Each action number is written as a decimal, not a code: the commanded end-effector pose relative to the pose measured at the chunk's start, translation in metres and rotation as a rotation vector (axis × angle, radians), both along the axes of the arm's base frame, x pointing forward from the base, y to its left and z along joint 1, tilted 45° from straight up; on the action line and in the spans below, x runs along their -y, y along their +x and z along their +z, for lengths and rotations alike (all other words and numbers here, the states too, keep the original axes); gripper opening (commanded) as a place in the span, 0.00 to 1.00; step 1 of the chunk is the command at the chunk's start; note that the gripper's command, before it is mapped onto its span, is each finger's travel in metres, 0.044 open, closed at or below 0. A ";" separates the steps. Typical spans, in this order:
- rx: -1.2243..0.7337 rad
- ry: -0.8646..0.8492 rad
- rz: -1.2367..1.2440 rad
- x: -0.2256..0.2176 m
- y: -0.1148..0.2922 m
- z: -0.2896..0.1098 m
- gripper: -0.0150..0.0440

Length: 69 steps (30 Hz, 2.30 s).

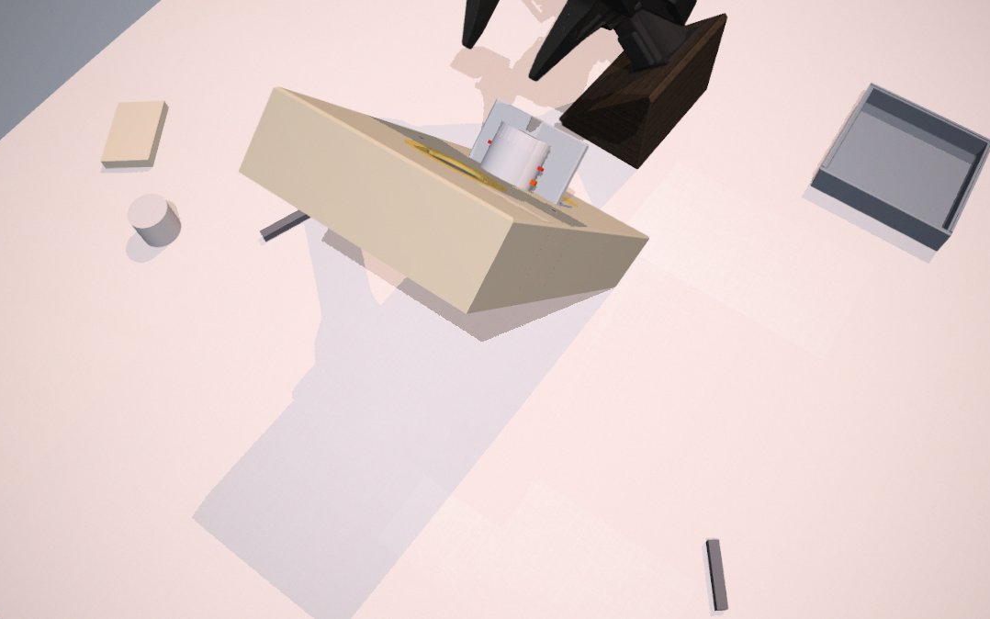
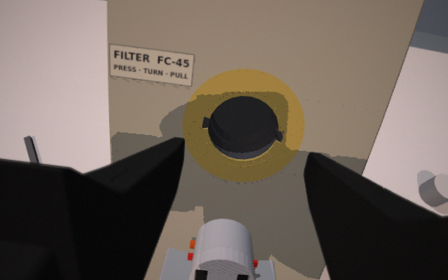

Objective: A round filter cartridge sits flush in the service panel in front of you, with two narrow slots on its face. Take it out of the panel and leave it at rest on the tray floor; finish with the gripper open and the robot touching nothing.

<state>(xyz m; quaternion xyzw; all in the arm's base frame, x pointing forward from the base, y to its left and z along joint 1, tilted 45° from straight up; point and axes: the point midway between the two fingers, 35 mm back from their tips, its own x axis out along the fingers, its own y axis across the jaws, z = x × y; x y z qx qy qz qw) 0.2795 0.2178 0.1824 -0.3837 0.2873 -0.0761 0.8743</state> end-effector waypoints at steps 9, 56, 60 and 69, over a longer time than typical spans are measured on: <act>-0.081 0.014 -0.078 -0.007 -0.010 0.006 0.80; -0.283 -0.004 -0.318 0.085 -0.013 -0.078 0.71; -0.283 -0.004 -0.318 0.085 -0.013 -0.078 0.67; -0.283 -0.004 -0.318 0.085 -0.013 -0.078 0.53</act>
